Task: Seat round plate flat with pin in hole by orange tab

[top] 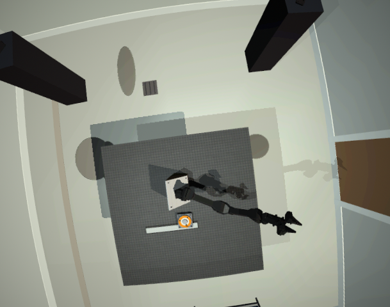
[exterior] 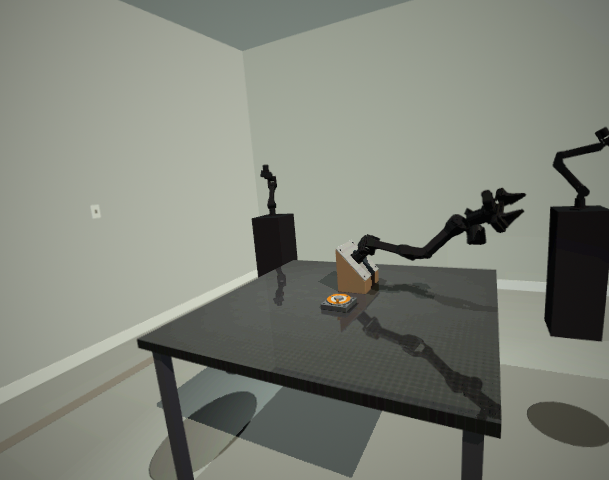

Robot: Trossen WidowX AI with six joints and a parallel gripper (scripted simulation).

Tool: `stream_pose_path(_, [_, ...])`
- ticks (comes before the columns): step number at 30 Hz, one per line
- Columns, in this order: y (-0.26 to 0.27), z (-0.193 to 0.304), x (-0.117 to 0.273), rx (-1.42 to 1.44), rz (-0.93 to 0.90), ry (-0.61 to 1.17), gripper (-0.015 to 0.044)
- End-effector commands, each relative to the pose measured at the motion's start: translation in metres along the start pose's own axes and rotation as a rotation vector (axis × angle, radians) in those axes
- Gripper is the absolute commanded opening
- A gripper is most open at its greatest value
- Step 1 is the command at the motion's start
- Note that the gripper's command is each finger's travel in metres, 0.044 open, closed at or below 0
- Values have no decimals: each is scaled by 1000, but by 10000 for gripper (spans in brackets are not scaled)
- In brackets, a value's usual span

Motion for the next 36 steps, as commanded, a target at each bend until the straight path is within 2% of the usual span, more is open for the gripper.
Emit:
stream_pose_path(1, [4,-1,1,-14,-5,-2,374])
stream_pose_path(4, [69,-28,11,-214,-114,-77,295])
stream_pose_path(10, [111,-56,22,-354,-198,-144,137])
stream_pose_path(15, [169,-118,49,-610,-343,-268,6])
stream_pose_path(25, [216,-234,108,-1007,-588,-463,0])
stream_pose_path(27, [220,-258,126,-1120,-693,-484,0])
stream_pose_path(36, [188,-368,194,-1469,-877,-703,0])
Point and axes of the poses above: the point midway between the two fingers, 35 mm back from their tips, its own x axis back along the fingers, its own y axis across the jaws, z = x × y, the point moved 3 cm from there along x, back along the fingers, and after that the axes turned 14 degrees about x, right-handed, at the moved point
